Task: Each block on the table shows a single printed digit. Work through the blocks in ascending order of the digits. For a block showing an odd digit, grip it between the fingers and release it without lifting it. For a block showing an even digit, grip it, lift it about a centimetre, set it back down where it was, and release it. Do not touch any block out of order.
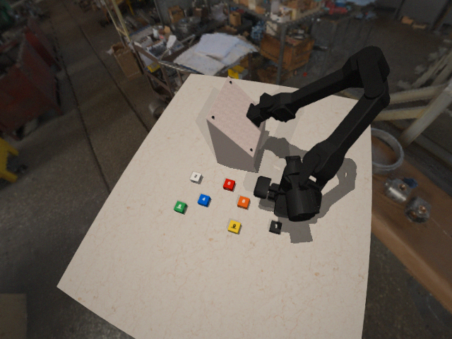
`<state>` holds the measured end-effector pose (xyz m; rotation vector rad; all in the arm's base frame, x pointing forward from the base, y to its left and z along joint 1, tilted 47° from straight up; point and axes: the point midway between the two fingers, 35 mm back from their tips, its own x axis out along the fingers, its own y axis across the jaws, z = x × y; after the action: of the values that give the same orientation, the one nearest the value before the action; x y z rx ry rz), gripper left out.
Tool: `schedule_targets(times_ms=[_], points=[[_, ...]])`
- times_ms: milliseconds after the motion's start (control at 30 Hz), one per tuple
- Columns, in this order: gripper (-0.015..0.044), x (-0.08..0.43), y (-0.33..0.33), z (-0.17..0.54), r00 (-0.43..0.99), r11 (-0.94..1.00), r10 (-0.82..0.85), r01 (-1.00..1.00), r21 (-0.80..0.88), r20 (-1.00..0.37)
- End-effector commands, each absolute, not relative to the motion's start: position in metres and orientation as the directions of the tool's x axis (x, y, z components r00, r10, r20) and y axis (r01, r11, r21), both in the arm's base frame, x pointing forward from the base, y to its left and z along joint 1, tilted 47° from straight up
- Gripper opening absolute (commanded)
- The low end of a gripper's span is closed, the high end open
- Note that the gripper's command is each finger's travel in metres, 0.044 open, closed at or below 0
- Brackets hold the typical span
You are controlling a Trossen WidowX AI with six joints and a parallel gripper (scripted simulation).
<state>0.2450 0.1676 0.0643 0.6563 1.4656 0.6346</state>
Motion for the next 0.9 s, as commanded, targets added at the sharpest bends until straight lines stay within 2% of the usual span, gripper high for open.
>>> schedule_targets(times_ms=[0, 800, 867], points=[[0.0120, 0.2446, 0.1674, 0.0633, 0.011, 0.679, 0.734, 0.014, 0.734, -0.680], [0.0120, 0.2446, 0.1674, 0.0633, 0.011, 0.679, 0.734, 0.014, 0.734, -0.680], [0.0172, 0.2446, 0.1674, 0.0633, 0.011, 0.679, 0.734, 0.014, 0.734, -0.680]])
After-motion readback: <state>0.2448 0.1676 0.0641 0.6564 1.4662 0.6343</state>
